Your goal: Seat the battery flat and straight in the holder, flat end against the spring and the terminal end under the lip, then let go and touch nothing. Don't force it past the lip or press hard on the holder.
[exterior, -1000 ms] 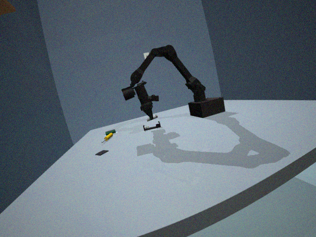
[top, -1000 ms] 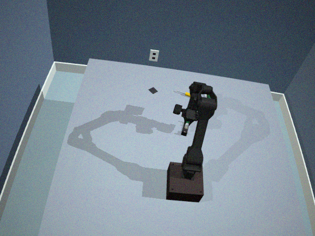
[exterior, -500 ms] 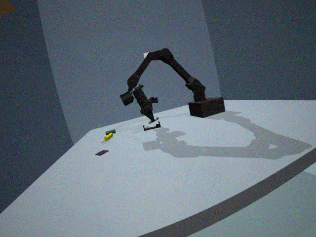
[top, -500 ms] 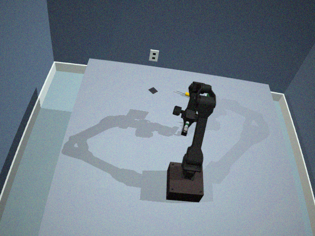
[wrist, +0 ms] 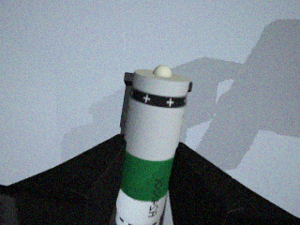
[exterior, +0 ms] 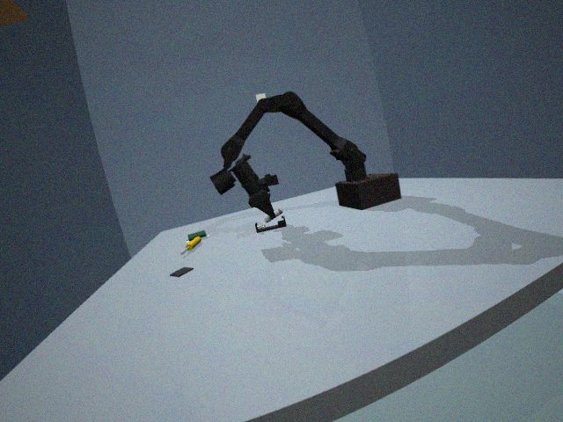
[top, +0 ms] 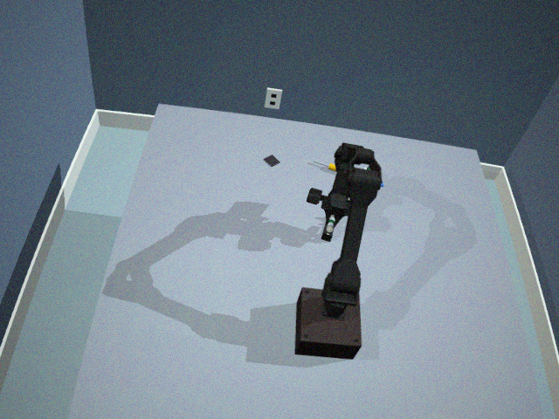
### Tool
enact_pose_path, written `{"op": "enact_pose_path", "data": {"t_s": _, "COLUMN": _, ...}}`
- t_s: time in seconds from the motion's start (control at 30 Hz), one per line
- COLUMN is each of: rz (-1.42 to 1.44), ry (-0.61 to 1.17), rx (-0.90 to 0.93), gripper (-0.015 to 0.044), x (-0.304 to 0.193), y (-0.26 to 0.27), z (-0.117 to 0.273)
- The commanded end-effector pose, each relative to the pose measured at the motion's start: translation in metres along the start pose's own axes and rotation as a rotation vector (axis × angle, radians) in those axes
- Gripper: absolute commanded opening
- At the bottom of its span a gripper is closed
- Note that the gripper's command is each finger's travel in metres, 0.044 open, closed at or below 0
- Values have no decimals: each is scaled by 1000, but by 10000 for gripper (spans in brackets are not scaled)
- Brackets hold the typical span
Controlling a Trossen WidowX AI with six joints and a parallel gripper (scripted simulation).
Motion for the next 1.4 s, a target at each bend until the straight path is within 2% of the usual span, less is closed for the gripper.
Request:
{"op": "enact_pose_path", "data": {"t_s": 0.0, "rz": 3, "ry": -25, "rx": -3, "gripper": 63, "x": -4, "y": -1, "z": -1}}
{"op": "enact_pose_path", "data": {"t_s": 0.77, "rz": 5, "ry": -153, "rx": 5, "gripper": 63, "x": -16, "y": -1, "z": -8}}
{"op": "enact_pose_path", "data": {"t_s": 1.37, "rz": 6, "ry": -156, "rx": 12, "gripper": 63, "x": -23, "y": -2, "z": -7}}
Point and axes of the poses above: the point midway between the two fingers, 35 mm back from their tips, its own z axis back along the fingers, its own y axis across the jaws, x = y × z, the point moved 4 cm from there along z, back along the fingers, and after that the axes turned 2 degrees about -z, right-handed, at the moved point
